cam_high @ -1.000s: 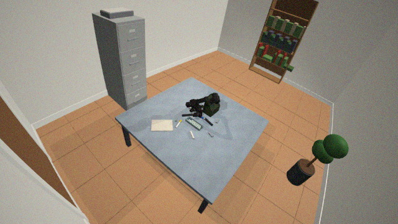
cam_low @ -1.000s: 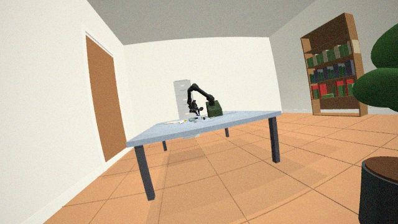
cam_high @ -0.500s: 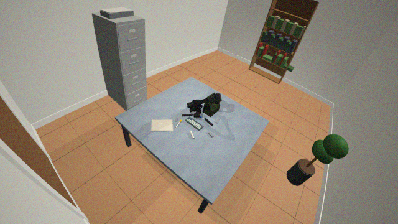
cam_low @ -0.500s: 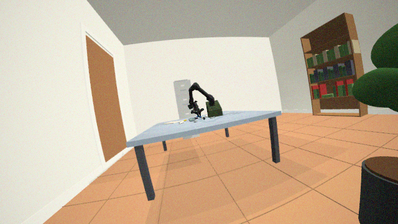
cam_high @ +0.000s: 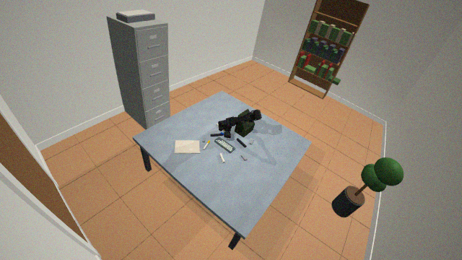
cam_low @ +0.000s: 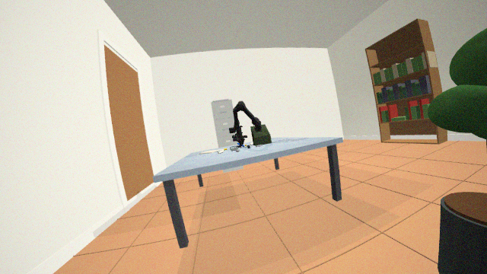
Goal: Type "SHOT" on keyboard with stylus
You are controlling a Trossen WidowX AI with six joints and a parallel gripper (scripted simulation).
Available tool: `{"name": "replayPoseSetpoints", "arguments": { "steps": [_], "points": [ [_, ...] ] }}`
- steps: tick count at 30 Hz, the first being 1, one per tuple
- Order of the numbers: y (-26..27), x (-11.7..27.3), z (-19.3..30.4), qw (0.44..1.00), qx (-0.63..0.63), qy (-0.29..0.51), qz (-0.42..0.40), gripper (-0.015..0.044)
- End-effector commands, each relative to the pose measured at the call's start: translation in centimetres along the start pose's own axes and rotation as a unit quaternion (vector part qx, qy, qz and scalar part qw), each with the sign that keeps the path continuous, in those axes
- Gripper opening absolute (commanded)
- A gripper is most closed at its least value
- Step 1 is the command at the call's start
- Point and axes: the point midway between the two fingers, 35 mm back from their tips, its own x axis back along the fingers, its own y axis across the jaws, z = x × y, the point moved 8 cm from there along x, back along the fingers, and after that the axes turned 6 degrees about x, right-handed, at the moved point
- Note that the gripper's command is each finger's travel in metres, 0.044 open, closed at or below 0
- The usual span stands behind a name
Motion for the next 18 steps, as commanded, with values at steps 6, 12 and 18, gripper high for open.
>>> {"name": "replayPoseSetpoints", "arguments": {
  "steps": [6, 12, 18],
  "points": [
    [0.2, 0.0, -0.2, 0.991, 0.055, -0.122, 0.025, 0.0000],
    [0.6, 0.6, -0.3, 0.975, 0.083, -0.204, 0.023, 0.0000],
    [1.2, 1.5, -0.1, 0.952, 0.108, -0.285, 0.013, 0.0000]
  ]
}}
